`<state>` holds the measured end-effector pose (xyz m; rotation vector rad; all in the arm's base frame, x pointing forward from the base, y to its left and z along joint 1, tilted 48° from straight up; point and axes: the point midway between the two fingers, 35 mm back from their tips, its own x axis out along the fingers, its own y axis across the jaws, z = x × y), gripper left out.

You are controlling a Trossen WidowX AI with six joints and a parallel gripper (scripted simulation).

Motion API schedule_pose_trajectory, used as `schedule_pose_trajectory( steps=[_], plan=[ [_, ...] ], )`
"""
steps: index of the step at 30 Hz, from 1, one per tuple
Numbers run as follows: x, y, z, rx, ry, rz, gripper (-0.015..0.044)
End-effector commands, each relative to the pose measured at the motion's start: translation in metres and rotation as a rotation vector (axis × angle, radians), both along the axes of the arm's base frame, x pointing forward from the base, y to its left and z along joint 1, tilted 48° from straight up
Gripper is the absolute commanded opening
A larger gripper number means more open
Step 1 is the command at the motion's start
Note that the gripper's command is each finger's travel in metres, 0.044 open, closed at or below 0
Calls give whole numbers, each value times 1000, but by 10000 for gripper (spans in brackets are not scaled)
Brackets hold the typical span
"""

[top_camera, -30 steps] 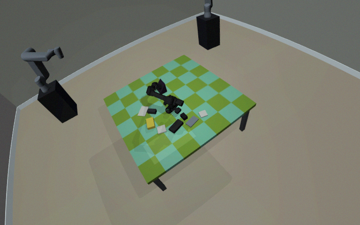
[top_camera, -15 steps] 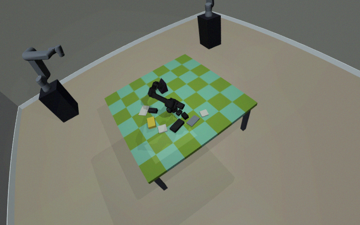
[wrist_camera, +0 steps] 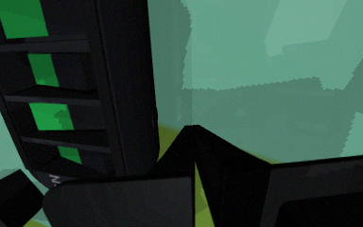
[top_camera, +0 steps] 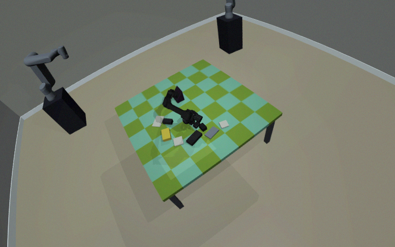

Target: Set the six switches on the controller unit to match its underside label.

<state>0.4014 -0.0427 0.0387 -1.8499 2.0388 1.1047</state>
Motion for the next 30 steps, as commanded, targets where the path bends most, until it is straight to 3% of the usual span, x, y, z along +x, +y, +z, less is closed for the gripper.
schedule_pose_trajectory(
  steps=[1,30],
  plan=[
    [-2,-1,-1,3,7,-2,0],
    [-13,-3,0,-3,-4,-12,0]
  ],
)
